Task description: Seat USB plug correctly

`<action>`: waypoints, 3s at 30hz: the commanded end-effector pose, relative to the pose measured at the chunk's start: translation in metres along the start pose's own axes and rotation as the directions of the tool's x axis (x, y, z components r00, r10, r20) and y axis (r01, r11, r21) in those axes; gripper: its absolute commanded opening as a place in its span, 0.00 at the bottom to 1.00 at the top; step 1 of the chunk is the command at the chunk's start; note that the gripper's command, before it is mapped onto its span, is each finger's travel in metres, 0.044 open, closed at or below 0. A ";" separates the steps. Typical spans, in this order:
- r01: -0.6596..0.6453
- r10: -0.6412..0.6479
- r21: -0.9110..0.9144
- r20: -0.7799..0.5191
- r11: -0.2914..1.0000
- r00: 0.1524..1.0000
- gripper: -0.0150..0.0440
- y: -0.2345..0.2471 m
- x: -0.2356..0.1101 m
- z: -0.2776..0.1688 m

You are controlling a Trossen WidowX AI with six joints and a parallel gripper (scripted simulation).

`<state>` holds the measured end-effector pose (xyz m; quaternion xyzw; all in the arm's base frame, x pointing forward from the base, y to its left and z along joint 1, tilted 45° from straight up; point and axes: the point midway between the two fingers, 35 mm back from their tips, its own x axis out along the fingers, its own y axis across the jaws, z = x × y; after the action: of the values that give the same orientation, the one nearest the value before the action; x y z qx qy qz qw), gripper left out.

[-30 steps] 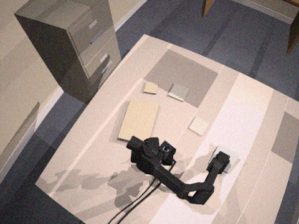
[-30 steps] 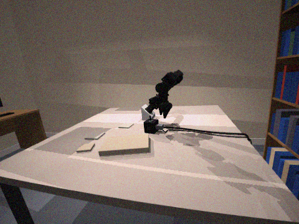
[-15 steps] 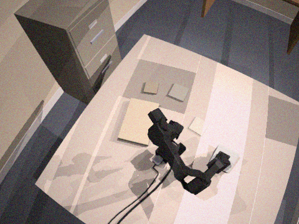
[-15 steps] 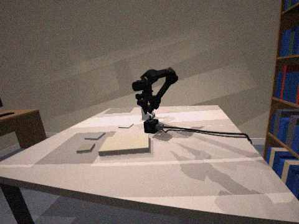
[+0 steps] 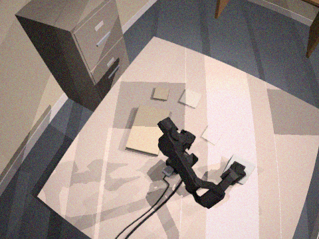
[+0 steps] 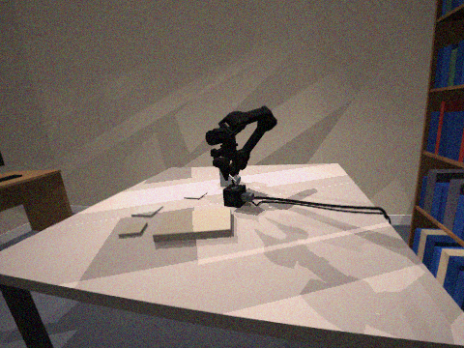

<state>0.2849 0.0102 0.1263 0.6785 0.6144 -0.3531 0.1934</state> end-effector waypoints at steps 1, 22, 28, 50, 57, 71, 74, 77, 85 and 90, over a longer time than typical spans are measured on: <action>-0.003 0.003 0.004 -0.006 1.000 1.000 1.00 0.000 0.003 -0.001; 0.000 0.000 0.000 0.000 1.000 1.000 0.64 0.000 0.014 0.000; 0.000 0.000 0.000 0.000 1.000 1.000 0.38 0.000 0.014 0.000; 0.001 -0.001 0.001 0.000 1.000 1.000 0.25 0.000 0.014 0.000; 0.001 -0.001 0.001 0.000 1.000 1.000 0.25 0.000 0.009 0.000; 0.001 -0.001 0.001 0.000 1.000 1.000 0.25 0.000 0.000 0.000; 0.001 -0.001 0.001 0.000 1.000 1.000 0.25 0.000 -0.002 0.000; 0.001 -0.001 0.001 0.000 1.000 1.000 0.25 0.000 -0.004 0.000; 0.001 -0.001 0.001 0.000 1.000 1.000 0.25 0.000 -0.009 0.000; 0.001 -0.001 0.002 0.000 1.000 1.000 0.25 0.000 -0.013 0.000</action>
<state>0.2843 0.0040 0.1342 0.6788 0.6152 -0.3532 0.1896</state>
